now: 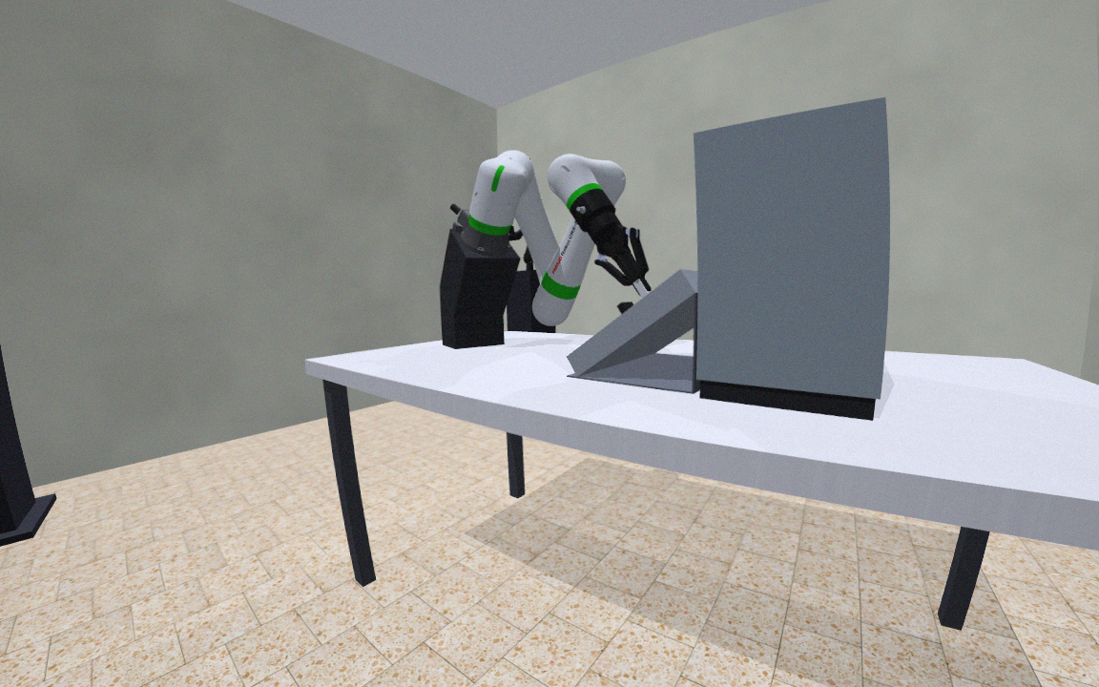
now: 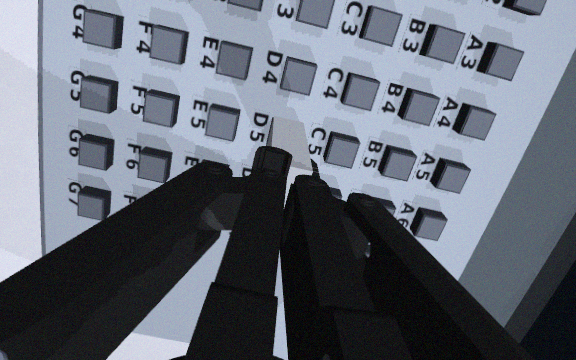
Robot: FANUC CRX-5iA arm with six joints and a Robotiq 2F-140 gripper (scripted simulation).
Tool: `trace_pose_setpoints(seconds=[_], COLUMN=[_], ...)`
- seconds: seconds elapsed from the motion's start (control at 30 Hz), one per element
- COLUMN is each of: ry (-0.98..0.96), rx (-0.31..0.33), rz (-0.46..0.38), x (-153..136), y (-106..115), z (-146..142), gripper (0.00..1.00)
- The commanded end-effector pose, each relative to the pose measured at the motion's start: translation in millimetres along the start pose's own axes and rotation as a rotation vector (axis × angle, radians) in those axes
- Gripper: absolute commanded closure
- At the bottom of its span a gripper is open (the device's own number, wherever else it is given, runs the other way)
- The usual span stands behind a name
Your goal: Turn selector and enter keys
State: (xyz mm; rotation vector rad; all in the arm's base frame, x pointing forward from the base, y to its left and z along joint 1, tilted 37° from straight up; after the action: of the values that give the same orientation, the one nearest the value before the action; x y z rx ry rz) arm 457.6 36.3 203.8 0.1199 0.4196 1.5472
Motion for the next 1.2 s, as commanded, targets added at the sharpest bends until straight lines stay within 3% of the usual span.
trace_pose_setpoints(seconds=[0.0,1.17], ry=[0.0,0.0], rx=[0.0,0.0], rz=[0.0,0.0], x=[0.0,0.0], y=[0.1,-12.9], z=[0.1,0.1], gripper=[1.0,1.0])
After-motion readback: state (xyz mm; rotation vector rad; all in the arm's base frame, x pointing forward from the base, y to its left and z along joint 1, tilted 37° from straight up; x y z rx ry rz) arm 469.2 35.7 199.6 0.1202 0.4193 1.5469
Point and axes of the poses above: the point where the finger pads meet when closed, its own y axis back along the fingers, its own z axis across the jaws, x = y × z, the point moved 7 cm from there along y, back along the fingers
